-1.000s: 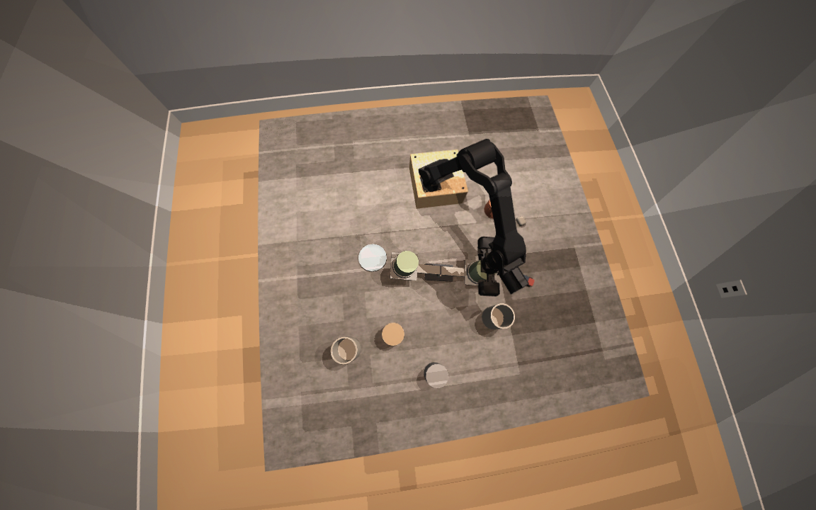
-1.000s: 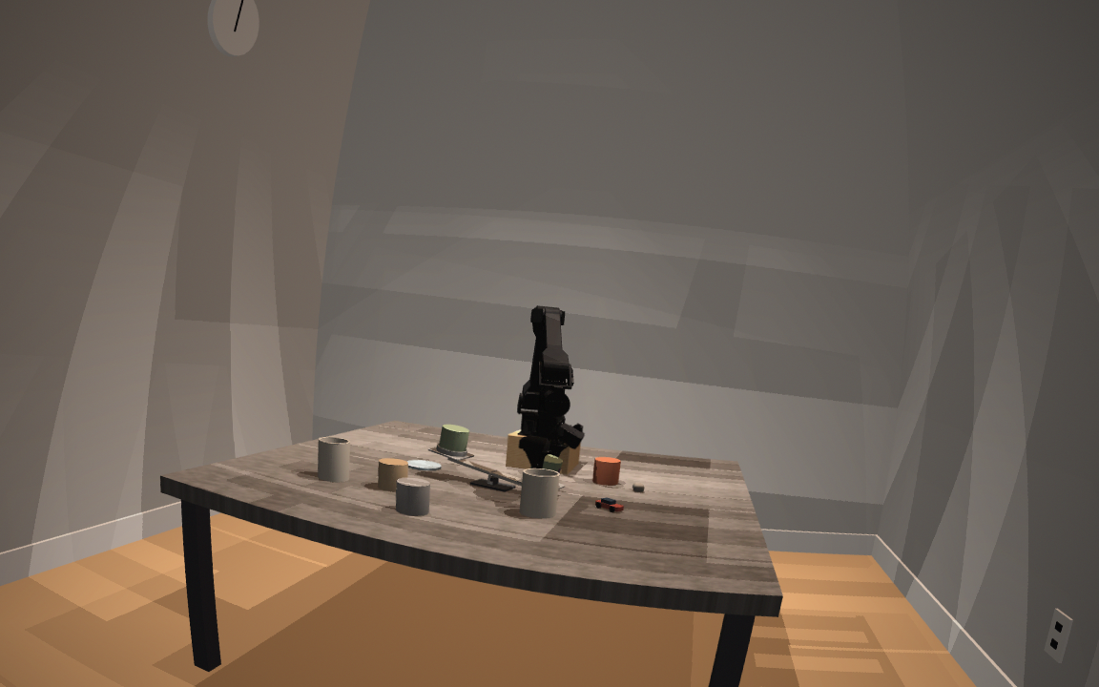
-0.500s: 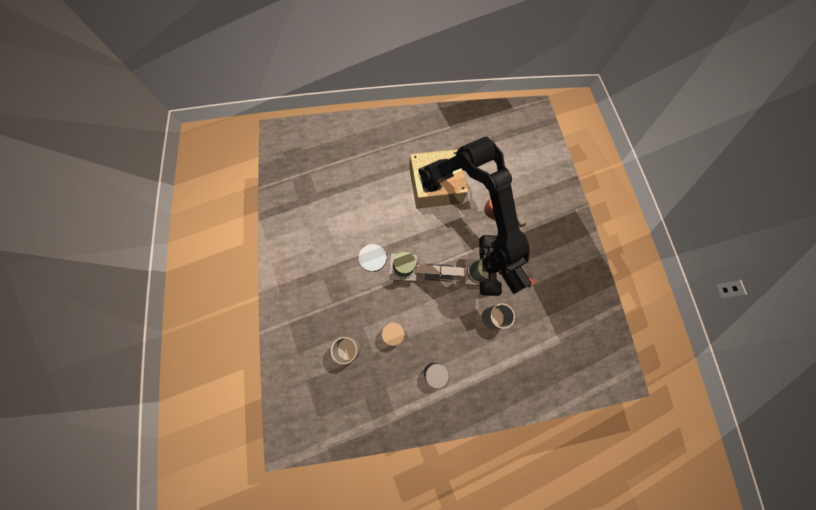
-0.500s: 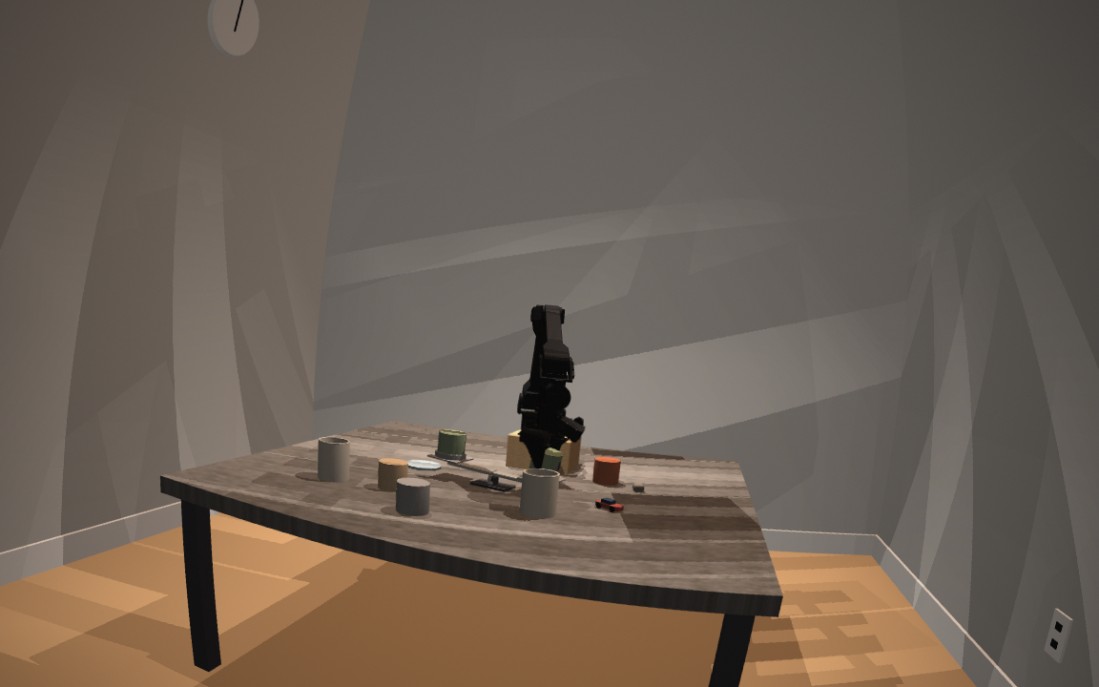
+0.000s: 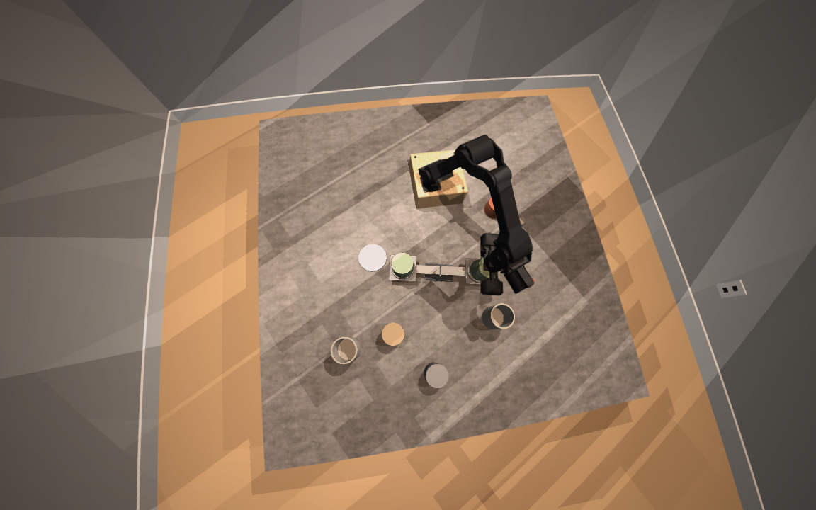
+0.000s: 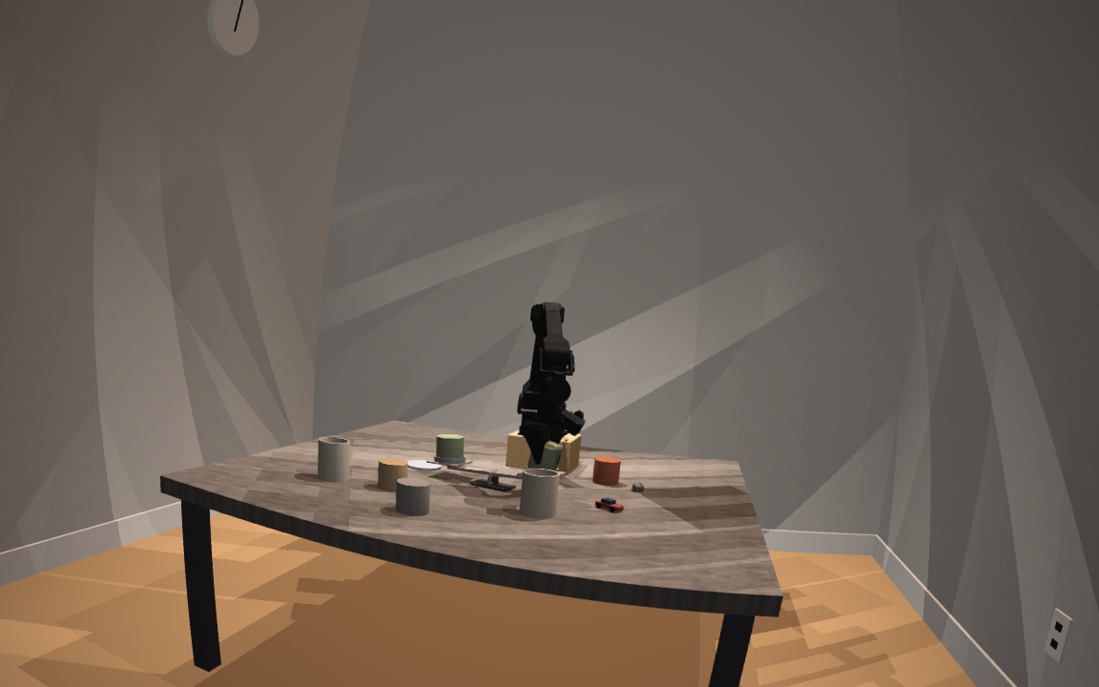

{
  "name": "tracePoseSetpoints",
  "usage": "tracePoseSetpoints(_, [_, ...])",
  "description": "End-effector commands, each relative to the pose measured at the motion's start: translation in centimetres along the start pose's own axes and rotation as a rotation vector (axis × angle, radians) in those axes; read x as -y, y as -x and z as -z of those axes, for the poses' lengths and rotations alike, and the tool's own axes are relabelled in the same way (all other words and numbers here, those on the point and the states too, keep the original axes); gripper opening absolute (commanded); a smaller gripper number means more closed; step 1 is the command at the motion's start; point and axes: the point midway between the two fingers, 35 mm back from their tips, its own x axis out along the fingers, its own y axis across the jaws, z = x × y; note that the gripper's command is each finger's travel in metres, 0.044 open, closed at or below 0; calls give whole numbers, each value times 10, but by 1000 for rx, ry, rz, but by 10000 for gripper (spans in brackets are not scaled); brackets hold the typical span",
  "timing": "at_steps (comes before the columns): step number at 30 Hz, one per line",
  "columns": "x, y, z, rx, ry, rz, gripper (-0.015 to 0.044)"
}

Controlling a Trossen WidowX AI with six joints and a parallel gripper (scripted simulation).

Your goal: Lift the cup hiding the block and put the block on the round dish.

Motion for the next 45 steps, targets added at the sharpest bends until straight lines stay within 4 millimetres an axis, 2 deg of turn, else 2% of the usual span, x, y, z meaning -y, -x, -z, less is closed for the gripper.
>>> tracePoseSetpoints(1, [4,10,-5,21,7,16,0])
tracePoseSetpoints(45, [0,67,-2,20,7,16,0])
